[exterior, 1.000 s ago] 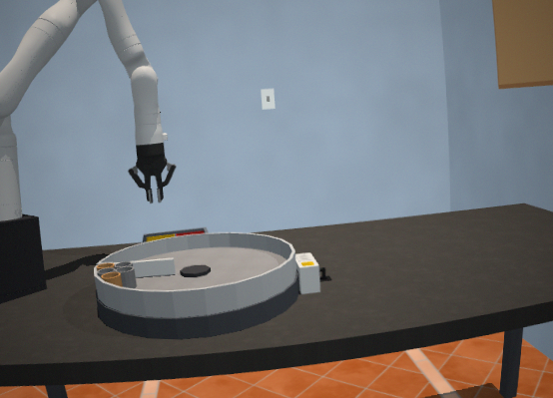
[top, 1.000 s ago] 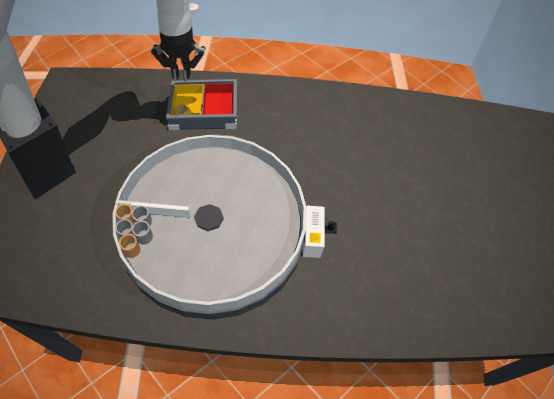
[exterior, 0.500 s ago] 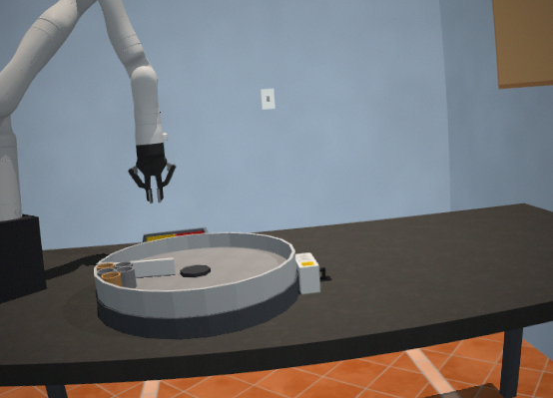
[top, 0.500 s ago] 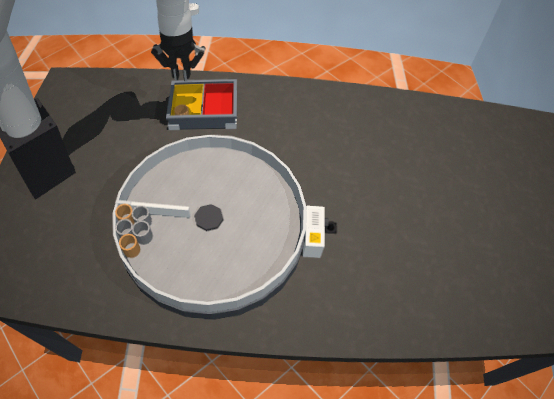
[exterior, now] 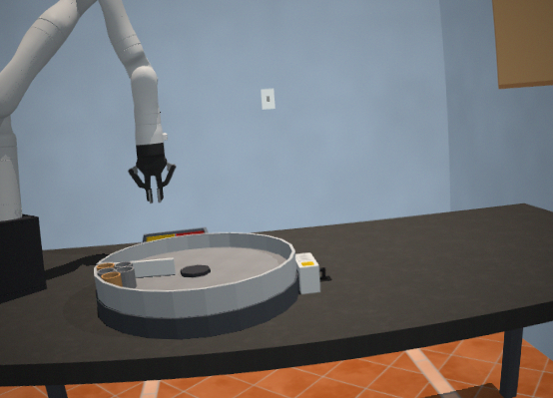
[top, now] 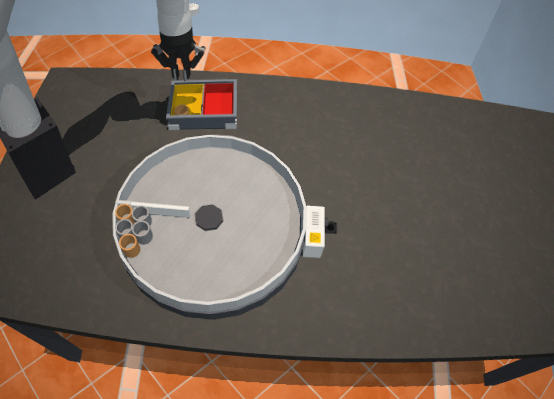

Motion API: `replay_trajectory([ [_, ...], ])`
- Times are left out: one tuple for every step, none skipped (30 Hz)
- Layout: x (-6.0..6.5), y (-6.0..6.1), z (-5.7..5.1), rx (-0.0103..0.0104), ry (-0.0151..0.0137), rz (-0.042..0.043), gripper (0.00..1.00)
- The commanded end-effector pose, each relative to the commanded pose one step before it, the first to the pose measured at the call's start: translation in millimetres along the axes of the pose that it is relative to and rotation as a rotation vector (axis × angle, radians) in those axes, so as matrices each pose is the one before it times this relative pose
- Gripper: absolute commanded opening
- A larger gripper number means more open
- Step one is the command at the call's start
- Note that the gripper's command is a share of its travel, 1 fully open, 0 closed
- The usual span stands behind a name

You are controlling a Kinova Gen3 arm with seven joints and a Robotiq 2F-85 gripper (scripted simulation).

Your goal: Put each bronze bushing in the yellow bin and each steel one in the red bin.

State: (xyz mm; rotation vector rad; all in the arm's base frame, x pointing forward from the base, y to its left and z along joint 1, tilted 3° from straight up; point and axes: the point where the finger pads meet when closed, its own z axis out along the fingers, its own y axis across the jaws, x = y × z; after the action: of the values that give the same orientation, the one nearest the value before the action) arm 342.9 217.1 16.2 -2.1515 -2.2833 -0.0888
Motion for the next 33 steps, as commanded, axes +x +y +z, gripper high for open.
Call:
replay_trajectory([
  [0.27,0.45,-0.54,-0.00129,0.00092,0.00006,0.19],
  [0.00,0.00,0.00,0.00000,0.00000,0.00000,0.19],
  [0.00,0.00,0.00,0.00000,0.00000,0.00000,0.19],
  [0.00,0.00,0.00,0.00000,0.00000,0.00000,0.19],
  [0.00,0.00,0.00,0.00000,0.00000,0.00000,0.19],
  [0.00,0.00,0.00,0.00000,0.00000,0.00000,0.19],
  [0.00,0.00,0.00,0.00000,0.00000,0.00000,0.19],
  [0.00,0.00,0.00,0.00000,0.00000,0.00000,0.19],
  [0.00,0.00,0.00,0.00000,0.00000,0.00000,0.19],
  [0.00,0.00,0.00,0.00000,0.00000,0.00000,0.19],
  [0.00,0.00,0.00,0.00000,0.00000,0.00000,0.19],
  [0.00,0.00,0.00,0.00000,0.00000,0.00000,0.19],
  [0.00,0.00,0.00,0.00000,0.00000,0.00000,0.19],
  [0.00,0.00,0.00,0.00000,0.00000,0.00000,0.19],
  [0.00,0.00,0.00,0.00000,0.00000,0.00000,0.19],
  [0.00,0.00,0.00,0.00000,0.00000,0.00000,0.19],
  [0.00,0.00,0.00,0.00000,0.00000,0.00000,0.19],
  [-11.16,-0.29,0.49,-0.00004,0.00004,-0.00003,0.18],
  [-11.16,-0.29,0.49,-0.00003,0.00003,-0.00003,0.18],
  [-11.16,-0.29,0.49,-0.00003,0.00003,-0.00003,0.18],
  [-11.16,-0.30,0.49,-0.00003,0.00003,-0.00003,0.18],
  [0.00,0.00,0.00,0.00000,0.00000,0.00000,0.18],
  [0.00,0.00,0.00,0.00000,0.00000,0.00000,0.18],
  [-11.16,-0.30,0.49,-0.00003,0.00003,-0.00003,0.18],
  [0.00,0.00,0.00,0.00000,0.00000,0.00000,0.18],
  [0.00,0.00,0.00,0.00000,0.00000,0.00000,0.18],
  [0.00,0.00,0.00,0.00000,0.00000,0.00000,0.18],
  [-11.16,-0.30,0.49,-0.00003,0.00003,-0.00003,0.18],
  [-11.16,-0.30,0.49,-0.00003,0.00003,-0.00003,0.18],
  [-11.16,-0.30,0.49,-0.00003,0.00003,-0.00003,0.18],
  [-11.16,-0.30,0.49,-0.00003,0.00003,-0.00003,0.18],
  [-10.14,-0.34,0.48,-0.00011,-0.00001,-0.00129,0.18],
  [-1.02,0.04,0.01,0.00008,0.00004,0.00125,0.18],
])
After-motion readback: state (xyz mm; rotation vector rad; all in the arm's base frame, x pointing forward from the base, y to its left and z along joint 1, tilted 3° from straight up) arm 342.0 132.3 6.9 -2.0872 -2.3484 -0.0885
